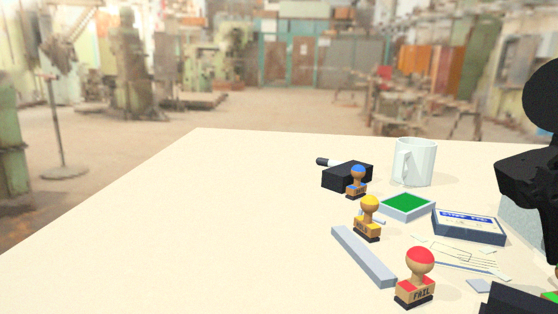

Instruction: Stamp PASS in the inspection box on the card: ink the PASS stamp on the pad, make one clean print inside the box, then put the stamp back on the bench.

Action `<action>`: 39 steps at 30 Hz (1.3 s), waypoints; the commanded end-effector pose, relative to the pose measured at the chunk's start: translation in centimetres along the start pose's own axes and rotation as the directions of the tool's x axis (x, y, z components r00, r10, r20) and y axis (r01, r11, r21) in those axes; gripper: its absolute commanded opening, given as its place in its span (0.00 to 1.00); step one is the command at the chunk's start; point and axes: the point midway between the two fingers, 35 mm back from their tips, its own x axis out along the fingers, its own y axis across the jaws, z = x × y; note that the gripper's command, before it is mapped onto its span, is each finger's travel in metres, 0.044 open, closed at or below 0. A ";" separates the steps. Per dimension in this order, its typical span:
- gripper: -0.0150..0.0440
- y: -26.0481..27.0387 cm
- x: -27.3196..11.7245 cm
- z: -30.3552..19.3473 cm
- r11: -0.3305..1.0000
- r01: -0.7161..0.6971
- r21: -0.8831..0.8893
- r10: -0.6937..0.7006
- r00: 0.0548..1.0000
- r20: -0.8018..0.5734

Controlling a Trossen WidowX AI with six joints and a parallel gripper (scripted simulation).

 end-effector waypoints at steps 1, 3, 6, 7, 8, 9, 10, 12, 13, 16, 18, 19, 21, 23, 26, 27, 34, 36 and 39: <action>0.62 -0.2 0.8 -0.2 1.000 0.009 0.004 -0.009 1.000 -0.007; 0.62 -0.2 1.2 -0.2 1.000 0.009 0.004 -0.009 1.000 -0.007; 0.62 -0.3 1.6 -0.3 1.000 0.009 0.004 -0.009 1.000 -0.007; 0.62 -0.3 1.8 -0.3 1.000 0.009 0.004 -0.009 1.000 -0.007; 0.62 -0.3 1.9 -0.3 1.000 0.009 0.004 -0.009 1.000 -0.007; 0.62 -0.3 2.1 -0.3 1.000 0.009 0.004 -0.009 1.000 -0.007; 0.62 -0.3 2.3 -0.4 1.000 0.009 0.004 -0.009 1.000 -0.008; 0.62 -0.3 2.6 -0.4 1.000 0.009 0.004 -0.009 1.000 -0.008; 0.62 -0.4 2.7 -0.4 1.000 0.009 0.004 -0.009 1.000 -0.008; 0.62 -0.4 2.8 -0.4 1.000 0.009 0.004 -0.009 1.000 -0.008; 0.62 -0.4 2.8 -0.4 1.000 0.009 0.004 -0.009 1.000 -0.008; 0.62 -0.4 2.8 -0.4 1.000 0.009 0.004 -0.009 1.000 -0.008; 0.53 -0.2 2.6 -0.3 1.000 0.003 0.000 -0.003 1.000 -0.005; 0.47 -0.2 2.6 -0.3 1.000 0.003 0.000 -0.003 1.000 -0.005; 0.44 -0.2 2.6 -0.3 1.000 0.003 0.000 -0.003 1.000 -0.005; 0.43 -0.2 2.6 -0.3 1.000 0.003 0.000 -0.003 1.000 -0.005; 0.28 -0.2 2.5 -0.3 1.000 0.003 0.000 -0.003 1.000 -0.005; 0.25 -0.2 2.4 -0.3 1.000 0.003 0.000 -0.003 1.000 -0.005; 0.25 -0.2 2.3 -0.3 1.000 0.003 0.000 -0.003 1.000 -0.005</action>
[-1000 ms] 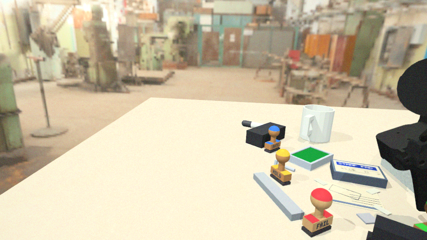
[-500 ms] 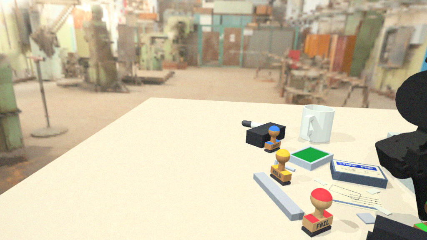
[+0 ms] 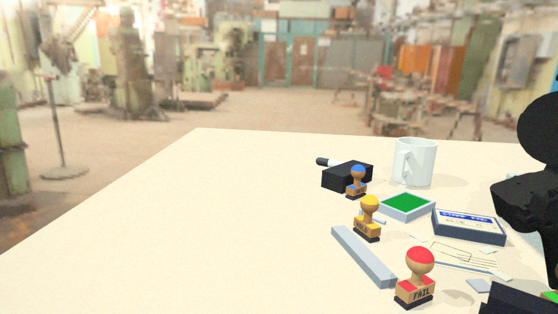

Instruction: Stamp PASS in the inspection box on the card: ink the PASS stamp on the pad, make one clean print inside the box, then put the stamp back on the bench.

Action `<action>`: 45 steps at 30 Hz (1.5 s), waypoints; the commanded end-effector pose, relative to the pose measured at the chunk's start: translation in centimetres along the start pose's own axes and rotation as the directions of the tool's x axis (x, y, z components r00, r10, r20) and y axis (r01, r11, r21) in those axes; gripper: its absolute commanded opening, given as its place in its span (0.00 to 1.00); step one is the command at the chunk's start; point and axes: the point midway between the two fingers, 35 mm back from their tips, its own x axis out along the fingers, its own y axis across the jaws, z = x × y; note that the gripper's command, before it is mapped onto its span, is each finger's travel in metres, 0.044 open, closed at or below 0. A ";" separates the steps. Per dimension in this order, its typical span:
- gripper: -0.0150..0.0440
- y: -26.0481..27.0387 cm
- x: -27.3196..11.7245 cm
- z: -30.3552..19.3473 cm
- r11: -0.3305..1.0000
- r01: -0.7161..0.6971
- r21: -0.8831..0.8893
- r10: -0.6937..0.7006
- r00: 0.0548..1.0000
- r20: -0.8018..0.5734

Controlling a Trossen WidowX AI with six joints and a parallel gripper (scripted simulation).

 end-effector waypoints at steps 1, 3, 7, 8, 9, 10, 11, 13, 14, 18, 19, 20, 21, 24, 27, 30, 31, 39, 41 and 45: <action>0.25 0.1 -0.2 0.0 1.000 -0.004 0.000 0.004 1.000 -0.001; 0.25 0.1 -0.3 0.0 1.000 -0.004 0.000 0.004 1.000 -0.001; 0.25 0.1 -0.5 0.1 1.000 -0.004 0.000 0.004 1.000 -0.001; 0.25 0.1 -0.6 0.1 1.000 -0.004 0.000 0.004 1.000 -0.001; 0.25 0.1 -0.6 0.1 1.000 -0.004 0.000 0.004 1.000 -0.001; 0.25 0.1 -0.7 0.1 1.000 -0.004 0.000 0.004 1.000 -0.001; 0.25 0.1 -0.7 0.1 1.000 -0.004 0.000 0.004 1.000 -0.001; 0.25 0.1 -0.8 0.1 1.000 -0.004 0.000 0.004 1.000 -0.001; 0.25 0.1 -0.8 0.1 1.000 -0.004 0.000 0.004 1.000 -0.001; 0.25 0.1 -1.0 0.1 1.000 -0.004 0.000 0.004 1.000 -0.001; 0.25 0.1 -1.1 0.1 1.000 -0.004 0.000 0.004 1.000 -0.001; 0.25 0.1 -1.1 0.1 1.000 -0.004 0.000 0.004 1.000 -0.001; 0.25 0.1 -1.2 0.1 1.000 -0.004 0.000 0.004 1.000 -0.001; 0.25 0.1 -1.3 0.1 1.000 -0.004 0.000 0.004 1.000 -0.001; 0.25 0.1 -1.4 0.2 1.000 -0.004 0.000 0.004 1.000 -0.001; 0.25 0.1 -1.6 0.2 1.000 -0.004 0.000 0.004 1.000 -0.001; 0.25 0.1 -1.6 0.2 1.000 -0.004 0.000 0.004 1.000 -0.001; 0.25 0.2 -2.0 0.2 1.000 -0.004 0.000 0.004 1.000 -0.002; 0.25 0.2 -2.1 0.2 1.000 -0.004 0.000 0.004 1.000 -0.002; 0.25 0.2 -2.3 0.2 1.000 -0.004 0.000 0.004 1.000 -0.002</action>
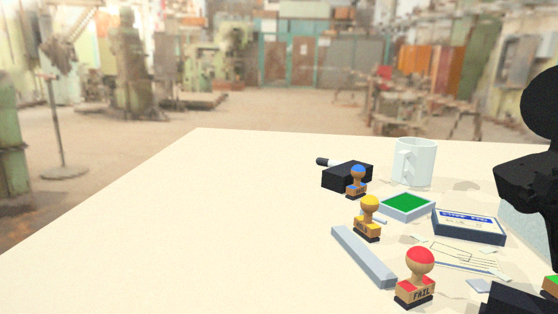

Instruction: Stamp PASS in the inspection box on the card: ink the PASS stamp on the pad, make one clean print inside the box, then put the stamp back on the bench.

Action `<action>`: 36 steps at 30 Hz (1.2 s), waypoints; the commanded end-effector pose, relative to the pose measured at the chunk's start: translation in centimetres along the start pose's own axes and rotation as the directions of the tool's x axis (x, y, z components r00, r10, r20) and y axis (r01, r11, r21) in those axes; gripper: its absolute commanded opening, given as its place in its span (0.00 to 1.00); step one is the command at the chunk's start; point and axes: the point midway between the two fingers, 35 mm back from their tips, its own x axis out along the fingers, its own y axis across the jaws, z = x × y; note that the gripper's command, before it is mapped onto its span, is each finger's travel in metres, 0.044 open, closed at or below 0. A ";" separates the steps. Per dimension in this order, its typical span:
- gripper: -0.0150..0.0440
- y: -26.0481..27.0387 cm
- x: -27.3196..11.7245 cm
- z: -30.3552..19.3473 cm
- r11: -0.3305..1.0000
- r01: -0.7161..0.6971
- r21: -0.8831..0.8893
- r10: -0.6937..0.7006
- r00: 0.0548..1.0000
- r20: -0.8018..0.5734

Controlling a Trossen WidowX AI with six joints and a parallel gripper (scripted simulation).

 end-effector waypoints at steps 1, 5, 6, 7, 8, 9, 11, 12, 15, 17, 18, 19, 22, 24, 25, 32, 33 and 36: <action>0.25 0.1 -0.3 0.1 1.000 -0.006 -0.003 0.006 1.000 0.002; 0.25 0.1 -0.5 0.1 1.000 -0.006 -0.003 0.006 1.000 0.002; 0.25 0.1 -0.6 0.1 1.000 -0.006 -0.003 0.006 1.000 0.002; 0.25 0.1 -0.6 0.1 1.000 -0.006 -0.003 0.006 1.000 0.002; 0.25 0.1 -0.7 0.1 1.000 -0.006 -0.003 0.006 1.000 0.002; 0.25 0.1 -0.7 0.1 1.000 -0.006 -0.003 0.006 1.000 0.002; 0.25 0.1 -0.8 0.1 1.000 -0.006 -0.003 0.006 1.000 0.002; 0.25 0.1 -0.9 0.1 1.000 -0.006 -0.003 0.006 1.000 0.002; 0.25 0.1 -1.0 0.1 1.000 -0.006 -0.003 0.006 1.000 0.002; 0.25 0.1 -1.1 0.1 1.000 -0.006 -0.003 0.006 1.000 0.002; 0.25 0.1 -1.1 0.1 1.000 -0.006 -0.003 0.006 1.000 0.002; 0.25 0.1 -1.2 0.1 1.000 -0.006 -0.003 0.006 1.000 0.002; 0.25 0.1 -1.3 0.1 1.000 -0.006 -0.003 0.006 1.000 0.002; 0.25 0.1 -1.4 0.1 1.000 -0.006 -0.003 0.006 1.000 0.002; 0.25 0.1 -1.5 0.1 1.000 -0.006 -0.003 0.006 1.000 0.002; 0.25 0.1 -1.8 0.1 1.000 -0.006 -0.003 0.006 1.000 0.001; 0.25 0.1 -1.9 0.1 1.000 -0.006 -0.003 0.006 1.000 0.001; 0.25 0.1 -2.0 0.1 1.000 -0.006 -0.003 0.006 1.000 0.001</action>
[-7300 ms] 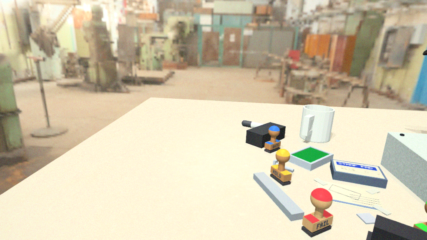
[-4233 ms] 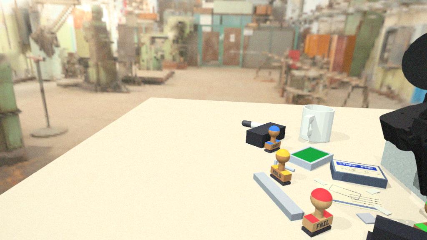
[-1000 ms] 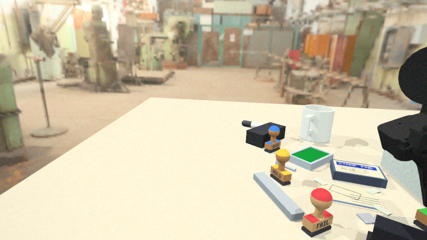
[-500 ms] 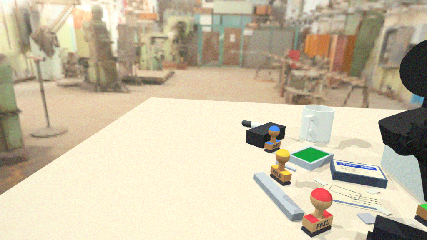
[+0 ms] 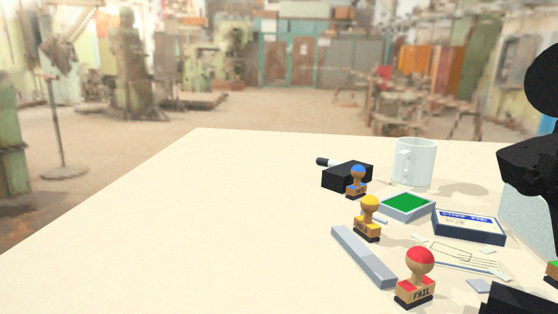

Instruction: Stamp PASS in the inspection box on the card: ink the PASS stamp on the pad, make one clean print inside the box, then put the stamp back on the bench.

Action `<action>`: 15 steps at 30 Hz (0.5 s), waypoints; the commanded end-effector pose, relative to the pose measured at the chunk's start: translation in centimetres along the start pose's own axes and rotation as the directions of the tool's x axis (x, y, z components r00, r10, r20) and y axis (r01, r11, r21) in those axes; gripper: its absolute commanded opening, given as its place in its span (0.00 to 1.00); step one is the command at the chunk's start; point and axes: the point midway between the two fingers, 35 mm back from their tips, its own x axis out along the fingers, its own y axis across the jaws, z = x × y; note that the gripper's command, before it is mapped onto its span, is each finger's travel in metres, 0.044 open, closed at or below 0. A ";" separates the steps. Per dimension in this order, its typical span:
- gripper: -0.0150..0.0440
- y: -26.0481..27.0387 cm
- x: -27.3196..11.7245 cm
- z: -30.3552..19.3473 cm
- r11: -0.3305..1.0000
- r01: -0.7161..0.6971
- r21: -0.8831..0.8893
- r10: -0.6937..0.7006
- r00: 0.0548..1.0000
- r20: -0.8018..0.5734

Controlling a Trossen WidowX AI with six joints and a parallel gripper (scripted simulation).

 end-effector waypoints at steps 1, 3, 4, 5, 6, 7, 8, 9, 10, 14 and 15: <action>0.25 0.1 -0.3 0.0 1.000 -0.006 -0.003 0.006 1.000 0.002; 0.25 0.1 -0.4 0.0 1.000 -0.006 -0.003 0.006 1.000 0.002; 0.25 0.1 -0.5 0.0 1.000 -0.006 -0.003 0.006 1.000 0.002; 0.25 0.1 -0.5 0.0 1.000 -0.006 -0.003 0.006 1.000 0.002; 0.25 0.1 -0.6 0.0 1.000 -0.006 -0.003 0.006 1.000 0.002; 0.25 0.1 -0.6 0.0 1.000 -0.006 -0.003 0.006 1.000 0.002; 0.25 0.1 -0.7 0.0 1.000 -0.006 -0.003 0.006 1.000 0.002; 0.25 0.1 -0.7 0.0 1.000 -0.006 -0.003 0.006 1.000 0.002; 0.25 0.1 -0.8 0.0 1.000 -0.006 -0.003 0.006 1.000 0.002; 0.25 0.1 -1.0 0.0 1.000 -0.006 -0.003 0.006 1.000 0.002; 0.25 0.1 -1.0 0.0 1.000 -0.006 -0.003 0.006 1.000 0.002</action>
